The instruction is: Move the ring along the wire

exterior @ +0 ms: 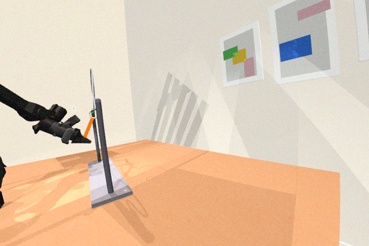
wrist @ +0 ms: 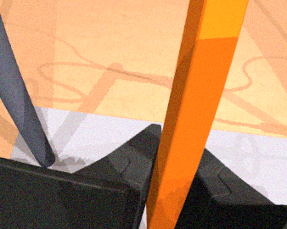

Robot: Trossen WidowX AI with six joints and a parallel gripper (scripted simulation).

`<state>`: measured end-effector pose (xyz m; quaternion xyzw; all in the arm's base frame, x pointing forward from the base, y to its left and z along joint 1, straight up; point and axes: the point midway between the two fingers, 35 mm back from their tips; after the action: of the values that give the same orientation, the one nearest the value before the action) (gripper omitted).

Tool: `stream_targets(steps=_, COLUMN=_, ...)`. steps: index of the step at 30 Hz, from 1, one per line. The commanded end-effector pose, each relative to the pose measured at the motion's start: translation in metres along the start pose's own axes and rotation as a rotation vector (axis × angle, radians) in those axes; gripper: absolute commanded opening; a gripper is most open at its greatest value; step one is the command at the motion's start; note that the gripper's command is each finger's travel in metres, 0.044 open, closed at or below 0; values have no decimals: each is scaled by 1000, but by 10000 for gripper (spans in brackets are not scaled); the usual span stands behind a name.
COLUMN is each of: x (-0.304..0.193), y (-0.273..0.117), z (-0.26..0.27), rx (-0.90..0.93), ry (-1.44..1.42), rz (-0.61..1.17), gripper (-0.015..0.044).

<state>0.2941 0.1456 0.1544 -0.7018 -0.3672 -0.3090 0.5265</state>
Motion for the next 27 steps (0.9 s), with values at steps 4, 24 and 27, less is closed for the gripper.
stream_targets(steps=4, x=6, y=-2, z=7, rx=-4, ry=13, rz=-13, gripper=-150)
stream_targets(steps=24, x=9, y=-3, z=23, rx=-13, ry=14, rz=-21, gripper=-150)
stream_targets(steps=27, x=7, y=-1, z=24, rx=-13, ry=14, rz=-21, gripper=-150)
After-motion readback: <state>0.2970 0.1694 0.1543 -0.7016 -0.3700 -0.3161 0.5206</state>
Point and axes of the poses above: the point midway between the two fingers, 35 mm back from their tips, its own y axis out along the fingers, its own z axis across the jaws, x = y × z, and after that the axes turned 15 degrees about -y, right-handed
